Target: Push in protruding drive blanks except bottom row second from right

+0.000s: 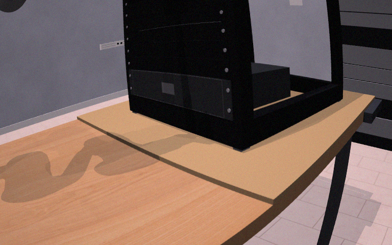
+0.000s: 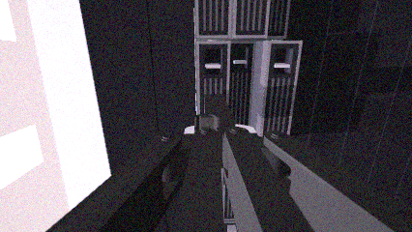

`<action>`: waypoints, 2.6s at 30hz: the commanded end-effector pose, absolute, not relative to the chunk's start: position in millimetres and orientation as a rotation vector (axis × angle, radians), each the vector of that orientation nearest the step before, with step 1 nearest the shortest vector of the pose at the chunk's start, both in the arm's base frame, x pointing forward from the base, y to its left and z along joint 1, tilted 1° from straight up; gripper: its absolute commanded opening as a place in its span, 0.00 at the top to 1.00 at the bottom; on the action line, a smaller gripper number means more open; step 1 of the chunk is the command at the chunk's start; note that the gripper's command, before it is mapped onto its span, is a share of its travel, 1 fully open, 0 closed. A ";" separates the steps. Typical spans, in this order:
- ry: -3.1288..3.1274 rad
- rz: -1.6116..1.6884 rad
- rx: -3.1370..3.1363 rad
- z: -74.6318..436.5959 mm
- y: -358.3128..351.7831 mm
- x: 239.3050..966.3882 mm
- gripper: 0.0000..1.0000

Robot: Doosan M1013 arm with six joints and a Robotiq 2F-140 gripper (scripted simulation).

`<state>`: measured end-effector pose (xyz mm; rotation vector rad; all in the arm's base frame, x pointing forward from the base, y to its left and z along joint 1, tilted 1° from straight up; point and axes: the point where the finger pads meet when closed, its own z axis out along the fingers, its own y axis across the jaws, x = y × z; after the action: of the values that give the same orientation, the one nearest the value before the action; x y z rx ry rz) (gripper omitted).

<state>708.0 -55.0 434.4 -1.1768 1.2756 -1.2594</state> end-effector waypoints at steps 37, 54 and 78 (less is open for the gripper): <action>1.275 -1.260 -1.175 435.4 -56.6 728.0 0.90; 1.275 -1.260 -1.175 435.4 -57.3 736.7 0.90; 1.275 -1.260 -1.175 435.3 -57.7 741.0 0.90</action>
<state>740.7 -57.5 434.3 -1.1769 1.2756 -1.2594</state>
